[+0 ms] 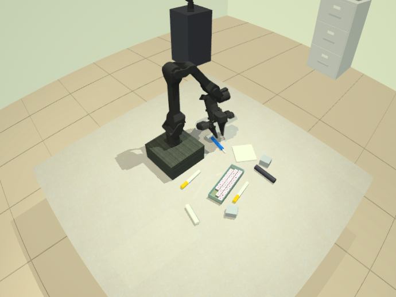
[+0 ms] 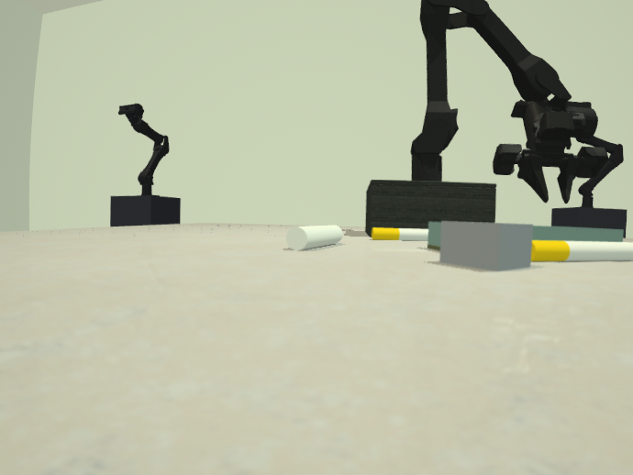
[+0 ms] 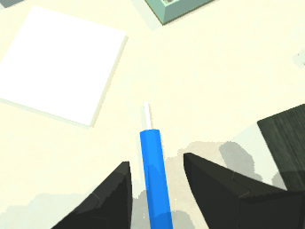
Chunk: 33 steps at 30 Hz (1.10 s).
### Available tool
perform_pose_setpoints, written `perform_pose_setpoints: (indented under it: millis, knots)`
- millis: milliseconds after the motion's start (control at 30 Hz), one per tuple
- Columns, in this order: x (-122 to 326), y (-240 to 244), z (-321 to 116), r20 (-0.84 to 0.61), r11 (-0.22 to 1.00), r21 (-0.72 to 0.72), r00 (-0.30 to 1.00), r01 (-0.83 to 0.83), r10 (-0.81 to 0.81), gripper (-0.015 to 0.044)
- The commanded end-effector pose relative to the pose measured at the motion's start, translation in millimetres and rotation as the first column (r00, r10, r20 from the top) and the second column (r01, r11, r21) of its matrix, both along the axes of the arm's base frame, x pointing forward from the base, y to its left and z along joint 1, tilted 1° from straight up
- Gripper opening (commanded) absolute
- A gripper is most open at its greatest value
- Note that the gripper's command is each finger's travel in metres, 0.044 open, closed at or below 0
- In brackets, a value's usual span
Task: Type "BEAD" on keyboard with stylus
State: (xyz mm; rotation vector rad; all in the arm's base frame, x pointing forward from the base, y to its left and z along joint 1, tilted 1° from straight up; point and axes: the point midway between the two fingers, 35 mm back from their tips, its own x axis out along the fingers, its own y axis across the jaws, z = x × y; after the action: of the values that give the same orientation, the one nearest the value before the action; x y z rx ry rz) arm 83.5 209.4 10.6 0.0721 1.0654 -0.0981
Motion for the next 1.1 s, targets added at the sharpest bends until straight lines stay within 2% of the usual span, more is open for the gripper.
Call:
perform_pose_setpoints:
  millis: [0, 1067]
  knots:
    - [-0.5, -1.7, -3.9, 0.007, 1.0, 0.001, 1.0, 0.006, -0.006, 0.015]
    - [0.2, -1.3, -23.5, 0.007, 1.0, 0.001, 1.0, 0.006, -0.006, 0.015]
